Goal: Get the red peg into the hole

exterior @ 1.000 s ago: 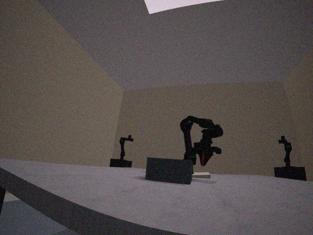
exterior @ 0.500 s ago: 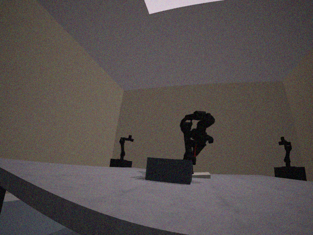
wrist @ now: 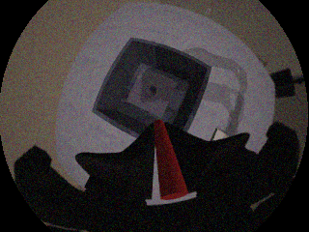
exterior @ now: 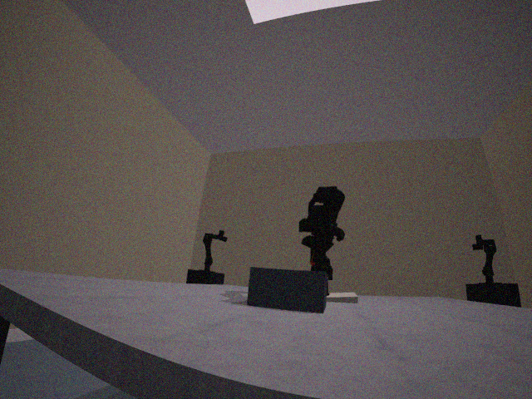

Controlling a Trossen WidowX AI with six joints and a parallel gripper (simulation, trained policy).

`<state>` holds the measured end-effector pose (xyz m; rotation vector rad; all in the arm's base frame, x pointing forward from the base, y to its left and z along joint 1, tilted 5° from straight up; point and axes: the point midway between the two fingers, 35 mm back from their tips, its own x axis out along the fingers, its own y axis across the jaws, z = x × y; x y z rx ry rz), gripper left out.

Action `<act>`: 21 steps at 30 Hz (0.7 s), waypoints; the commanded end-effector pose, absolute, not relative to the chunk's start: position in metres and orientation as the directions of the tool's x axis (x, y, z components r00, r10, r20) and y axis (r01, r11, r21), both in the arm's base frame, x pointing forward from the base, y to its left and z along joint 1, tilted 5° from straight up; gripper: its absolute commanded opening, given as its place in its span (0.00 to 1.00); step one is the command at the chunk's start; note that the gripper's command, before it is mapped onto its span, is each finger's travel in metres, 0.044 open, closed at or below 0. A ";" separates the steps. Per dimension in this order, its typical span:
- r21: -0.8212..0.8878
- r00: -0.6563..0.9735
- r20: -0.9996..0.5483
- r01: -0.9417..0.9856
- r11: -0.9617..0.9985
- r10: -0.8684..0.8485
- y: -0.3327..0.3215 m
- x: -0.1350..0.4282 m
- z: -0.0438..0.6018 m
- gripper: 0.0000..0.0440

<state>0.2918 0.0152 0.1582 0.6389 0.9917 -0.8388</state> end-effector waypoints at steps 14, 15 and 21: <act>0.066 0.284 -0.912 0.815 0.576 -0.296 -0.037 0.334 0.128 0.00; 0.062 0.280 -0.915 0.809 0.584 -0.291 -0.038 0.334 0.126 0.00; 0.044 0.263 -0.930 0.773 0.633 -0.256 -0.044 0.337 0.112 0.00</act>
